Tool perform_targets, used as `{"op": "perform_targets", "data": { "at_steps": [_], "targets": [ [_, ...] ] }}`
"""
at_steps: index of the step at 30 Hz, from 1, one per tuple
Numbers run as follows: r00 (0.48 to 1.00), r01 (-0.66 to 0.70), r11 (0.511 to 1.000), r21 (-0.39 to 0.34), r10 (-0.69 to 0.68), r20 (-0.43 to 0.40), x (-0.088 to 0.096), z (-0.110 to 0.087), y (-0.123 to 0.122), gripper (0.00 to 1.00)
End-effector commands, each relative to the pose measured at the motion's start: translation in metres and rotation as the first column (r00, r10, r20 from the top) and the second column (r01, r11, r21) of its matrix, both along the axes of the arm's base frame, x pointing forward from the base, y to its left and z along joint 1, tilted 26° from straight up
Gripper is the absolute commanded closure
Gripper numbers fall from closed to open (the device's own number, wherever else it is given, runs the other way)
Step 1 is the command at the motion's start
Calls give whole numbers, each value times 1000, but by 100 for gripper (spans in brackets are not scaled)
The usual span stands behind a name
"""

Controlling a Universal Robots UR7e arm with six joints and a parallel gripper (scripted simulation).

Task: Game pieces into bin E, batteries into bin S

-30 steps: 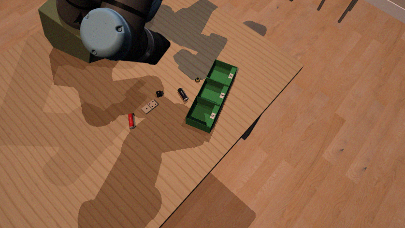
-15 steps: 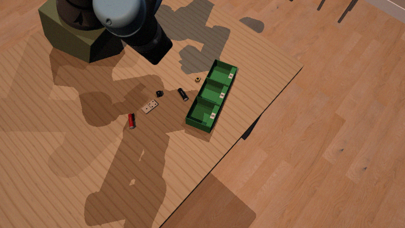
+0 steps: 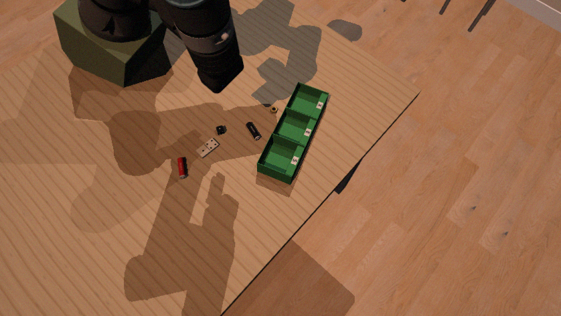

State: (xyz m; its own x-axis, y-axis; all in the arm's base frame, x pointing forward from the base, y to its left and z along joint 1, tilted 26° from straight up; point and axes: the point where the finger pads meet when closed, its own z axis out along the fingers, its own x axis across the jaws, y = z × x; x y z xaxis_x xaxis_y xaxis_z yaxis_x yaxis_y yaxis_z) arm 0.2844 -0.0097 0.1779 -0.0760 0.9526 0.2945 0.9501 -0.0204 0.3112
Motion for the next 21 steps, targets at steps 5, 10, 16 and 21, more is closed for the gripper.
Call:
{"op": "perform_targets", "data": {
  "at_steps": [5, 10, 16, 21],
  "targets": [
    [989, 110, 982, -153, -94, 112, 18, 23, -18, 69],
    [988, 118, 980, -163, -99, 120, 18, 23, -18, 69],
    [988, 118, 980, -163, -99, 120, 18, 23, -18, 69],
    [988, 118, 980, -163, -99, 120, 18, 23, -18, 69]
  ]
}}
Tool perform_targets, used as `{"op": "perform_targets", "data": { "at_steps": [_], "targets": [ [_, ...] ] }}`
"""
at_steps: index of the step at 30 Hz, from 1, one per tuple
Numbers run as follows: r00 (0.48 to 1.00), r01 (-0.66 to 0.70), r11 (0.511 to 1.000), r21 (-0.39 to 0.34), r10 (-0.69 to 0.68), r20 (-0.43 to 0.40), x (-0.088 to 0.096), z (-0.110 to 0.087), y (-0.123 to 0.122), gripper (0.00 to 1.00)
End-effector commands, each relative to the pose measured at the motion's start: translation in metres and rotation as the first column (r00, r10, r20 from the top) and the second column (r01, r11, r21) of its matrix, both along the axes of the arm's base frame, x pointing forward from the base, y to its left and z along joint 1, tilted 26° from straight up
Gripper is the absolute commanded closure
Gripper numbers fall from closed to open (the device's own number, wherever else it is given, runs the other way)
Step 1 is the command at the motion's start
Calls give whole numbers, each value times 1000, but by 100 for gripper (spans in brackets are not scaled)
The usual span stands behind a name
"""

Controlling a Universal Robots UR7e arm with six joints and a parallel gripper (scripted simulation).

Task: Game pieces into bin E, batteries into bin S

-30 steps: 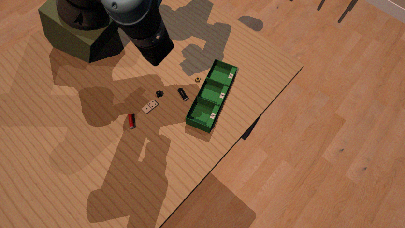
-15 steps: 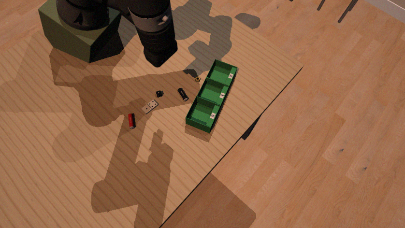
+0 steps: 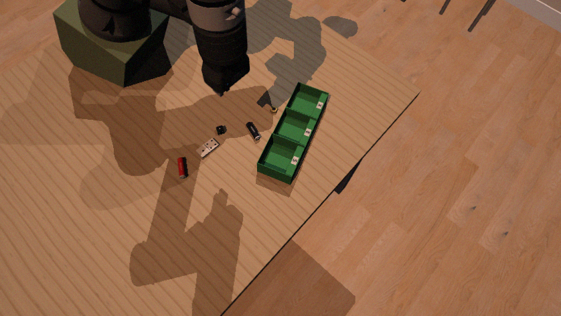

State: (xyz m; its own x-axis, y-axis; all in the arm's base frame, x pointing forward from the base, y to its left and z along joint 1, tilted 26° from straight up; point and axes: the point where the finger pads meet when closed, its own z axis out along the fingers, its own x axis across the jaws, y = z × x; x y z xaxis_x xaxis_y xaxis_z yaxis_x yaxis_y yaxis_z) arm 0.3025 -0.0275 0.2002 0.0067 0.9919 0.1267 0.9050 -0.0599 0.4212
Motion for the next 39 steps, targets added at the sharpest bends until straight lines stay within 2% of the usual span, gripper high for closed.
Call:
{"op": "perform_targets", "data": {
  "at_steps": [1, 2, 5, 11, 13, 14, 19, 26, 28, 30, 31, 33, 39],
  "targets": [
    [1000, 1, 1000, -2, -1, 0, 0, 0, 0, 69],
    [1000, 1, 1000, -2, -1, 0, 0, 0, 0, 69],
    [991, 136, 989, 60, -135, -20, 23, -7, 7, 69],
    [957, 291, 945, 147, -287, -46, 69, -21, 22, 69],
    [957, 291, 945, 147, -287, -46, 69, -21, 22, 69],
    [934, 357, 916, 182, -351, -65, 76, -23, 24, 69],
    [888, 459, 853, 249, -449, -99, 114, -35, 37, 69],
    [796, 602, 728, 330, -578, -177, 167, -51, 54, 69],
    [765, 640, 686, 347, -611, -203, 170, -53, 55, 69],
    [765, 640, 686, 347, -611, -203, 170, -53, 55, 69],
    [715, 694, 623, 360, -657, -241, 170, -53, 55, 69],
    [686, 721, 587, 367, -679, -262, 171, -53, 55, 69],
    [553, 821, 428, 378, -760, -341, 170, -53, 55, 69]
  ]
}}
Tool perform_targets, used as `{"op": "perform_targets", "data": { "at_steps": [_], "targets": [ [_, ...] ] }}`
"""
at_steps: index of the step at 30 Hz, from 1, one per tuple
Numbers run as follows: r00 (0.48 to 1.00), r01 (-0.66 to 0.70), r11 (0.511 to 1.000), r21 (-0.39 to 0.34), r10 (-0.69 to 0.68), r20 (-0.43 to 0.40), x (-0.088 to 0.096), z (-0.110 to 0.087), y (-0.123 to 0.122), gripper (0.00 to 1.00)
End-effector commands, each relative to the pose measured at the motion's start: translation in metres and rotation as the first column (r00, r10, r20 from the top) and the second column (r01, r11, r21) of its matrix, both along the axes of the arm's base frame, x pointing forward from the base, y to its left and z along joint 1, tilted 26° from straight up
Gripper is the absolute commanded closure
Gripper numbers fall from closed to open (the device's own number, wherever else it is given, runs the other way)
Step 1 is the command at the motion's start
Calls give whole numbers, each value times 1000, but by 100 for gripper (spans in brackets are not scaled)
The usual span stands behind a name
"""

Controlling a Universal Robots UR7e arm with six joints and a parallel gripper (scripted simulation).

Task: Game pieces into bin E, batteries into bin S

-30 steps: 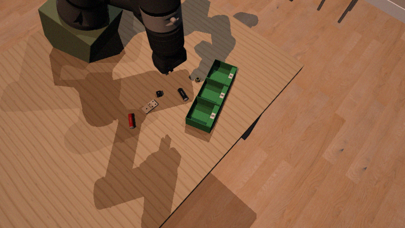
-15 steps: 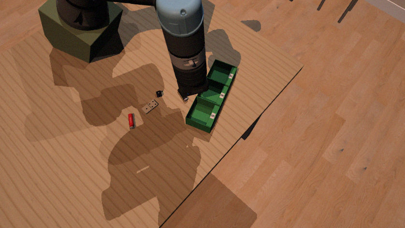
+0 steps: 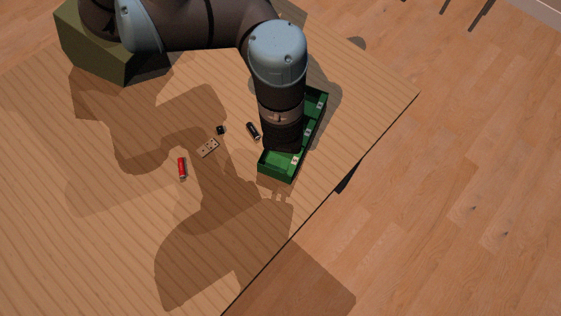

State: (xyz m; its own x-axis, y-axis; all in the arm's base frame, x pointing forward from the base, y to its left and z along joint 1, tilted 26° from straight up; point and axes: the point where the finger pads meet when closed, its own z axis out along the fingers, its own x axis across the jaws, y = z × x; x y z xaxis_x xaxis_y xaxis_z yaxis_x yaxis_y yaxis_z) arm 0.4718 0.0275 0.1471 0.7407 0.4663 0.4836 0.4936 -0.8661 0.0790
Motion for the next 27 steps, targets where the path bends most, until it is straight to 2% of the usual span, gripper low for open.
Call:
{"op": "perform_targets", "data": {
  "at_steps": [1, 6, 8, 9, 15, 23, 25, 26, 27],
  "targets": [
    [989, 144, 988, 52, -143, -34, 1, 0, 0, 69],
    [958, 283, 953, 110, -276, -74, 1, 0, 0, 69],
    [958, 283, 953, 110, -276, -74, 1, 0, 0, 69],
    [932, 360, 923, 139, -348, -100, 1, 0, 0, 69],
    [864, 502, 843, 194, -478, -156, 1, 0, 0, 69],
    [731, 682, 685, 257, -635, -250, 1, 1, 0, 69],
    [731, 682, 685, 257, -635, -250, 1, 1, 0, 69],
    [676, 737, 618, 272, -680, -285, 1, 0, 0, 69],
    [663, 749, 603, 275, -689, -293, 1, 0, 0, 69]
  ]
}}
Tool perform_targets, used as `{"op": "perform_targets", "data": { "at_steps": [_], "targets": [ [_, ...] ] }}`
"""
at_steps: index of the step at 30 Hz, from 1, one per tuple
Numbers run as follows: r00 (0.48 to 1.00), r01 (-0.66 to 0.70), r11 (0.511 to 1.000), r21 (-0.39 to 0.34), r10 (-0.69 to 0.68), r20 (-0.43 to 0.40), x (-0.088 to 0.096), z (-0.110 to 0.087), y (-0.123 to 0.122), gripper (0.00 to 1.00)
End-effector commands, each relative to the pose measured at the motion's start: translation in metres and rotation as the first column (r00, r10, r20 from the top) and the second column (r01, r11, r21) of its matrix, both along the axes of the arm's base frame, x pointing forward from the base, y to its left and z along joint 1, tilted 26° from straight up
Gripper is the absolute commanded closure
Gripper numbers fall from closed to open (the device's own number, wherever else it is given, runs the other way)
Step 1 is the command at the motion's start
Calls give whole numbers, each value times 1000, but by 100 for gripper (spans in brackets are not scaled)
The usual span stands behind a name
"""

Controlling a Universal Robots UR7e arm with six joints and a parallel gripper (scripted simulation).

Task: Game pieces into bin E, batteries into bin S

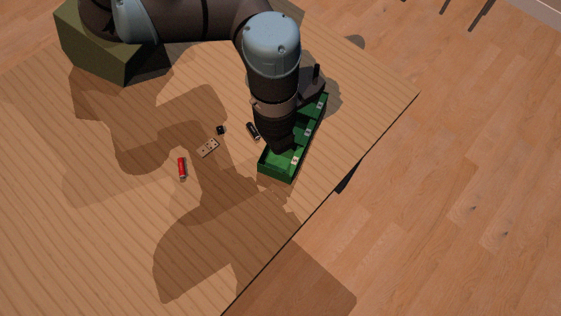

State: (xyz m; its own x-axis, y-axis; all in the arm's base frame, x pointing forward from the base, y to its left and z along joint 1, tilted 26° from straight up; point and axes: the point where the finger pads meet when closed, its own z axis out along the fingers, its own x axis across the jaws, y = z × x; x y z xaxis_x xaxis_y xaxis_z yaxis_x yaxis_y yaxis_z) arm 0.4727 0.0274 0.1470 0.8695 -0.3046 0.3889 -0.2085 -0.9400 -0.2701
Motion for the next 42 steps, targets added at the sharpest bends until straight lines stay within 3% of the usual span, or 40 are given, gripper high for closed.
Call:
{"op": "perform_targets", "data": {
  "at_steps": [1, 7, 13, 15, 16, 27, 32, 42],
  "targets": [
    [990, 142, 988, 60, -141, -28, 0, 1, 0, 69],
    [951, 309, 942, 132, -301, -75, 0, 1, 0, 69],
    [884, 467, 863, 192, -448, -133, 0, 1, 0, 69],
    [884, 467, 863, 192, -448, -133, 0, 1, 0, 69],
    [844, 536, 816, 214, -512, -163, 0, 1, 0, 69],
    [653, 757, 599, 261, -706, -275, 0, 1, 0, 69],
    [653, 757, 599, 261, -706, -275, 0, 1, 0, 69],
    [653, 757, 599, 261, -706, -275, 12, -23, 3, 69]
  ]
}}
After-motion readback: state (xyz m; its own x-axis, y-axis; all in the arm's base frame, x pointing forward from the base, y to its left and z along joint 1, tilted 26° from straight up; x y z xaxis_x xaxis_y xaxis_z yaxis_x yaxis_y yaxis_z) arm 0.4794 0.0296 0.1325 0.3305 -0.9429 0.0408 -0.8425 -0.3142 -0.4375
